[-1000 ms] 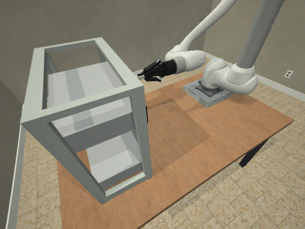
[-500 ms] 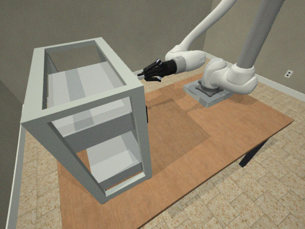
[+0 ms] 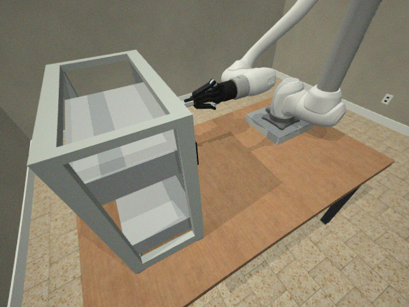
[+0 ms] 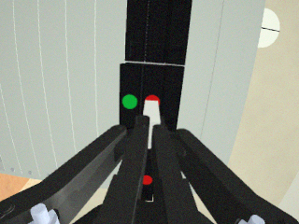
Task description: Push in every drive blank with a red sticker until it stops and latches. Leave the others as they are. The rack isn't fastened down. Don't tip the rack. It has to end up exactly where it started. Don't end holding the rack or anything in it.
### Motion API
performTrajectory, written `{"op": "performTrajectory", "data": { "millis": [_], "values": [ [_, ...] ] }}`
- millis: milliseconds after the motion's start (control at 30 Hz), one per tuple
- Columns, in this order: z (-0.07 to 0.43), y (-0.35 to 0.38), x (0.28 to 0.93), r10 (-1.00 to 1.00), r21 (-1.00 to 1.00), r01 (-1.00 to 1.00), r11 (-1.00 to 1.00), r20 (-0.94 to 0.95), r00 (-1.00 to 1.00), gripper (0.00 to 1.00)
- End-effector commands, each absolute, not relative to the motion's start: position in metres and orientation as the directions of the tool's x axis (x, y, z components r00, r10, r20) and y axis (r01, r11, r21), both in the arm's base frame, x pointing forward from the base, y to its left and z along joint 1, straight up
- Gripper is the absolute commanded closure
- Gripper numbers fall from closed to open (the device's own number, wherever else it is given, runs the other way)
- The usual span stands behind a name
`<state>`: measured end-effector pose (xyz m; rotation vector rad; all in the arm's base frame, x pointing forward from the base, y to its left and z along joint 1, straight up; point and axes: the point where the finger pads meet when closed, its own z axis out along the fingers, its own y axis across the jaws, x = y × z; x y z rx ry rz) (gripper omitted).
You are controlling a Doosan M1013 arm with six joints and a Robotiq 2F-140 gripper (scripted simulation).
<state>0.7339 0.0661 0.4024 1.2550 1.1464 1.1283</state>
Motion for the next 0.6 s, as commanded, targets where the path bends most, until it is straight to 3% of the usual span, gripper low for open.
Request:
{"op": "performTrajectory", "data": {
  "millis": [0,567],
  "values": [
    [0.4037,0.064,0.7371,0.995,1.0,0.003,0.005,-0.006,0.1,1.0],
    [0.4046,0.0627,0.7469,0.995,1.0,0.003,0.005,-0.006,0.101,1.0]
  ]
}}
